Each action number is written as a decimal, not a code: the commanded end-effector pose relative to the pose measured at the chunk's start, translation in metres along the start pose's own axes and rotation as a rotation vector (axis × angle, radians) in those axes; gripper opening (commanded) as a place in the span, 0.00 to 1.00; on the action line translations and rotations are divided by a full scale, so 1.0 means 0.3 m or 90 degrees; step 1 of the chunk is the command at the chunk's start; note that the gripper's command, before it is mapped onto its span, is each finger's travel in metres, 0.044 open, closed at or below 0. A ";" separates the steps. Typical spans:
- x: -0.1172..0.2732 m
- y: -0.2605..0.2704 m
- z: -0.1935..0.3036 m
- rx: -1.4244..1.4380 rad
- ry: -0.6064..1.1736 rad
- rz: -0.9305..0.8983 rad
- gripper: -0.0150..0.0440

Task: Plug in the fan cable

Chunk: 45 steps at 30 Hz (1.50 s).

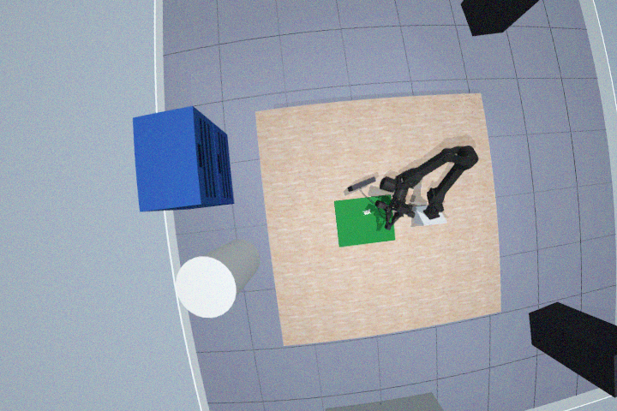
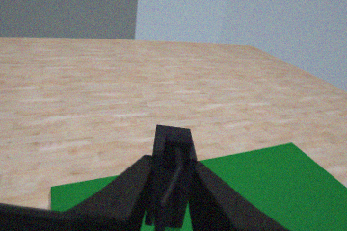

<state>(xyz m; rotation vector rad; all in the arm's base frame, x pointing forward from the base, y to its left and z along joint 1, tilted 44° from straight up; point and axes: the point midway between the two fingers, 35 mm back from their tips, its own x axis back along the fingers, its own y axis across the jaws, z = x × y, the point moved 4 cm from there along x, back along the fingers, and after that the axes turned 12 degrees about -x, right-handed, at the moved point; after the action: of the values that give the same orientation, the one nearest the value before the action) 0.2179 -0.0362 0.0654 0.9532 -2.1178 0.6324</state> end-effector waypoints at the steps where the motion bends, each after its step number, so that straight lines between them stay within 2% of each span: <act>1: -0.005 0.002 0.015 -0.003 -0.002 -0.004 0.25; 45: -0.029 -0.022 0.134 -0.003 -0.001 -0.004 0.25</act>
<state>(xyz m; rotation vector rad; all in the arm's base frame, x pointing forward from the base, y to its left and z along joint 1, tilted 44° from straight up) 0.2123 -0.0620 0.0380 0.9539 -2.1135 0.6313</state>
